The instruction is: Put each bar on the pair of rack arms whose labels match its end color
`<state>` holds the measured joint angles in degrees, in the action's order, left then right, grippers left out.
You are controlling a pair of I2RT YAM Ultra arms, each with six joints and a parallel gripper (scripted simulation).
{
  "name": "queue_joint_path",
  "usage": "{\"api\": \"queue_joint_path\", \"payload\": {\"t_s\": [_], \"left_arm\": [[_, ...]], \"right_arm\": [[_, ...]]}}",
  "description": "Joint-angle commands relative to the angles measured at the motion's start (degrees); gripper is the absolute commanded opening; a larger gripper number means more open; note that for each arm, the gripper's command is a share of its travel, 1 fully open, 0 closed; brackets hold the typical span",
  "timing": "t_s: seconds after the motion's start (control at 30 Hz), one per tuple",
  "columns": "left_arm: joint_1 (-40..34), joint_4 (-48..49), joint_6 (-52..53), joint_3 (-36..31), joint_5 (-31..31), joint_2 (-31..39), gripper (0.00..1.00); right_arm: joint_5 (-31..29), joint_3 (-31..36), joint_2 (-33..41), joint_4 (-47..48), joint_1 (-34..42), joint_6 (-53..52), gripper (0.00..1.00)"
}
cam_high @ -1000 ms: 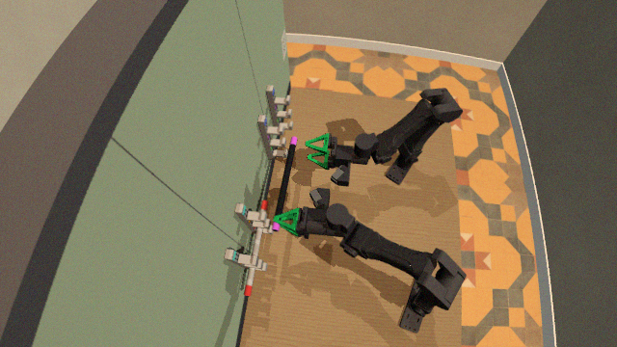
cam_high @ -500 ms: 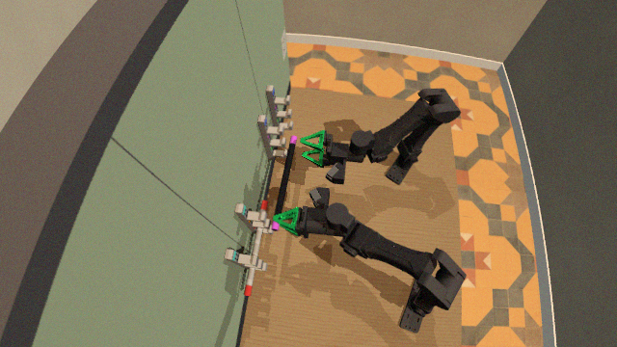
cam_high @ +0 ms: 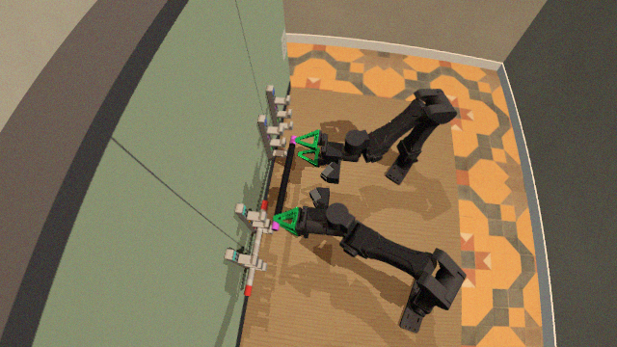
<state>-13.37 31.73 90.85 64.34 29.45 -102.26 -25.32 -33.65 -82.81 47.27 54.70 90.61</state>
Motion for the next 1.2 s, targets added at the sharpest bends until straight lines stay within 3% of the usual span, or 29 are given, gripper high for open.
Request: {"api": "queue_joint_path", "payload": {"t_s": [0.0, 1.17], "left_arm": [[0.6, 2.1, -0.8, 2.0, -0.4, 2.1, 0.00], [0.9, 3.1, -0.8, 1.6, -0.7, 1.5, 0.00]], "right_arm": [[0.9, -2.5, -0.7, 0.2, -0.7, -0.6, 1.00], [3.1, -7.1, -5.4, 0.1, -3.0, -0.6, 1.00]]}}
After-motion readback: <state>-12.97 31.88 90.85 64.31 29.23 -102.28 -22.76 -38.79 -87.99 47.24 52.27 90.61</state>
